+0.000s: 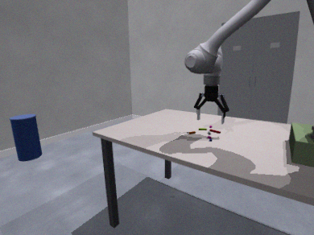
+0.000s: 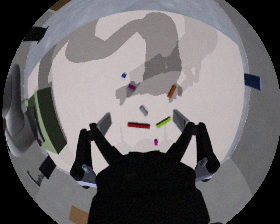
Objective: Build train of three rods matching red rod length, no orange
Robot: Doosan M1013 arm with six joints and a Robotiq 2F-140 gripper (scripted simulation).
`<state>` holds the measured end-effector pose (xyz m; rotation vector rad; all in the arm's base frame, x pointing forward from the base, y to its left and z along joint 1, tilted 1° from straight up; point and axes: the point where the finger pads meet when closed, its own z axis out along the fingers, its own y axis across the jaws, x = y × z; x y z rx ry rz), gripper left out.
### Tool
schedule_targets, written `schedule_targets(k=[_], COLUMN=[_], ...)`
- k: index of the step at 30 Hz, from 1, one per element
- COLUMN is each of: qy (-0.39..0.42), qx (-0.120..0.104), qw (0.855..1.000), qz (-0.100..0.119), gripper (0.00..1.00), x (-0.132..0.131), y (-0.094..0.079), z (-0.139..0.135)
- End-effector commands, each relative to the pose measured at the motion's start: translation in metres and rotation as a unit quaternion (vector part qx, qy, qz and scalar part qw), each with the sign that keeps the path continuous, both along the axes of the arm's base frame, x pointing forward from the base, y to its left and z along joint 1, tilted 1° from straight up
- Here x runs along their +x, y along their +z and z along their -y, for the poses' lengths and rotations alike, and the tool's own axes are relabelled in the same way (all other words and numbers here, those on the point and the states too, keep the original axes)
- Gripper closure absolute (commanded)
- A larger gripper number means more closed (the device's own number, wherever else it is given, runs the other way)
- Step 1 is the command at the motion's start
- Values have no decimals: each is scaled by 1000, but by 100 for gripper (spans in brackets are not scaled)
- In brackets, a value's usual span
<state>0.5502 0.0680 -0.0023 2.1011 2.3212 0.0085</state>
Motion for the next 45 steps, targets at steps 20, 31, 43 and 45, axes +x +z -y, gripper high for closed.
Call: schedule_targets(k=[20,31,43,45], qy=[367,500,504,504], qx=[2,0,0,0], qw=[930,866,864,864], qz=[1,1,1,1], gripper=[0,0,85,85], x=[-21,-30,-30,-30], y=[10,13,13,13], z=[-42,-57,-58,-58])
